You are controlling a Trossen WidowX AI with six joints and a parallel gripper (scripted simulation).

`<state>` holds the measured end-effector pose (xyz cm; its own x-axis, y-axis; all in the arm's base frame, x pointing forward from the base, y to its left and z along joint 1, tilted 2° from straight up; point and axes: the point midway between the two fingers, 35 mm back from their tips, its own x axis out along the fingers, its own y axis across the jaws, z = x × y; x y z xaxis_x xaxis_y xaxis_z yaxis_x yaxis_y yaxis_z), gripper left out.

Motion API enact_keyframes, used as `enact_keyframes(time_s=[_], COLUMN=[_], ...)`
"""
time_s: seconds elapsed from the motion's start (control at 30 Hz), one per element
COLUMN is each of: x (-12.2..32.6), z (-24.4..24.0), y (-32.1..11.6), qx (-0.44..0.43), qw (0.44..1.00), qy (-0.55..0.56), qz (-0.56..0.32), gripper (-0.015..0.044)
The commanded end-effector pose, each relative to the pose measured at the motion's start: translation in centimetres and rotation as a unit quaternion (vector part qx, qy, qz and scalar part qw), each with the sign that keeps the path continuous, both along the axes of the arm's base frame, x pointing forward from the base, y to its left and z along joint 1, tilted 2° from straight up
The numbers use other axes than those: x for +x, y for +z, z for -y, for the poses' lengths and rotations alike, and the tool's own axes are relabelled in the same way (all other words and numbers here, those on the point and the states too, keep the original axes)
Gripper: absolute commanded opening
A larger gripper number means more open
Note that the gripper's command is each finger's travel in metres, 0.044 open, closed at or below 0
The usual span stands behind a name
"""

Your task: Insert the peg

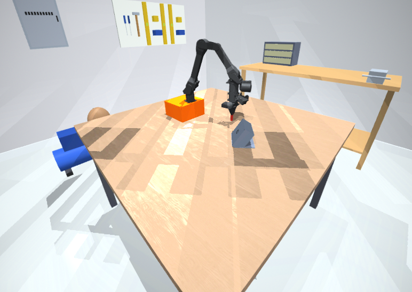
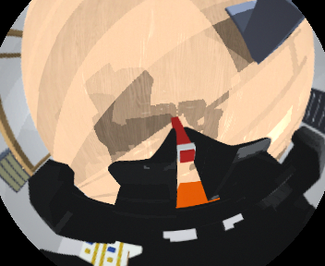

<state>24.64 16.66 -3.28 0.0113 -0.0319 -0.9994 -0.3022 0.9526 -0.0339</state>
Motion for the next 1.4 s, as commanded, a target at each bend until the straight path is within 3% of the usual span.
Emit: enact_keyframes(time_s=[0.0,0.37,1.37], x=[0.4,0.1,1.9], z=[-0.4,-0.2,1.4], y=[2.0,7.6,7.0], qx=[0.005,0.005,0.052], qw=[1.0,1.0,0.989], qy=[0.0,0.0,-0.135], qz=[0.005,0.002,-0.016], gripper=[0.0,0.0,0.0])
